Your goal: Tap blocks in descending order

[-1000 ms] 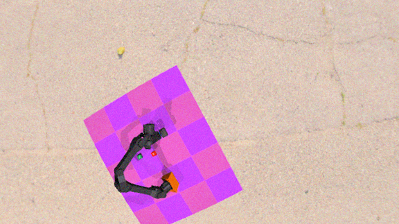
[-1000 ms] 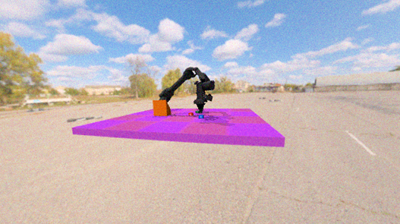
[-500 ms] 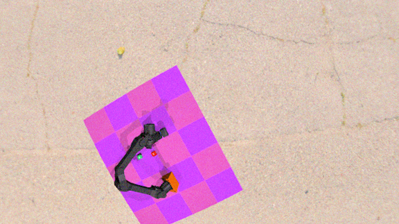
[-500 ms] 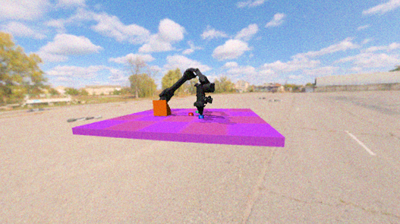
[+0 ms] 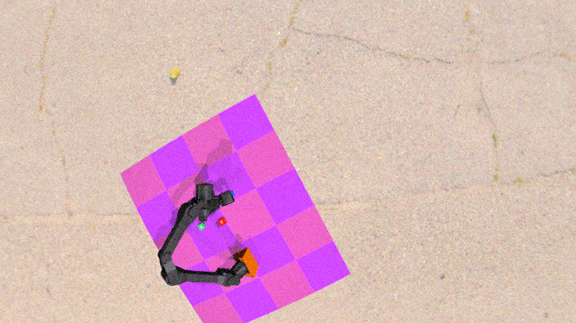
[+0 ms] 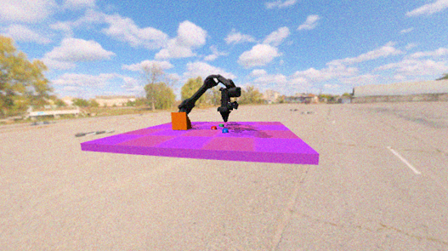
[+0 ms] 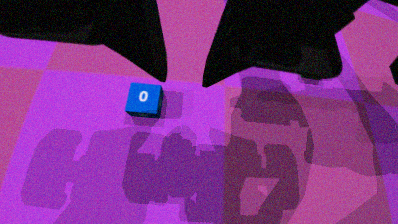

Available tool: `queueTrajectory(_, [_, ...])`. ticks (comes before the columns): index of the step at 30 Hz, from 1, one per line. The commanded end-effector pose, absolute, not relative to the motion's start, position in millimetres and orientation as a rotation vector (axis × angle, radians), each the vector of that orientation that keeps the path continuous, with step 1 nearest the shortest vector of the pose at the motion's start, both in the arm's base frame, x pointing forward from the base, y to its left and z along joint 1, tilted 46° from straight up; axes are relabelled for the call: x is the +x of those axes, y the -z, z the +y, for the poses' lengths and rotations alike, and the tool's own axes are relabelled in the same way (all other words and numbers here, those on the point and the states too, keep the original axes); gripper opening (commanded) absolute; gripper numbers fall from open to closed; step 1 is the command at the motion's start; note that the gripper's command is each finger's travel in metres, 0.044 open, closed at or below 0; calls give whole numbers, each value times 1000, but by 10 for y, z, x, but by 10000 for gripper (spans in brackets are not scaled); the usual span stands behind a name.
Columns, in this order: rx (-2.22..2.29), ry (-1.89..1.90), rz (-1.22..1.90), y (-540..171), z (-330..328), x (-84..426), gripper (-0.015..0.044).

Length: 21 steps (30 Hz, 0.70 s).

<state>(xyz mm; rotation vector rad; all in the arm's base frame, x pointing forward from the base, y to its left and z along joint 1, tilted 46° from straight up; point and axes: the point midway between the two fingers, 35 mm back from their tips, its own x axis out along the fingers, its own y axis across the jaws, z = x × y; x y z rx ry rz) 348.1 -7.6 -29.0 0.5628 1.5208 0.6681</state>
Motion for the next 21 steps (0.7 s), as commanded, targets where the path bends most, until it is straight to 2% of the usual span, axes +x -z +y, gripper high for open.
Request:
queueTrajectory(1, [547,-671,1502,-311,207,3440,230])
queueTrajectory(8, [550,-673,1502,-1253,727,3009,400])
queueTrajectory(15, [562,-688,1503,-1905,1100,2352,400])
queueTrajectory(21, [562,-689,1503,-1919,1108,2333,400])
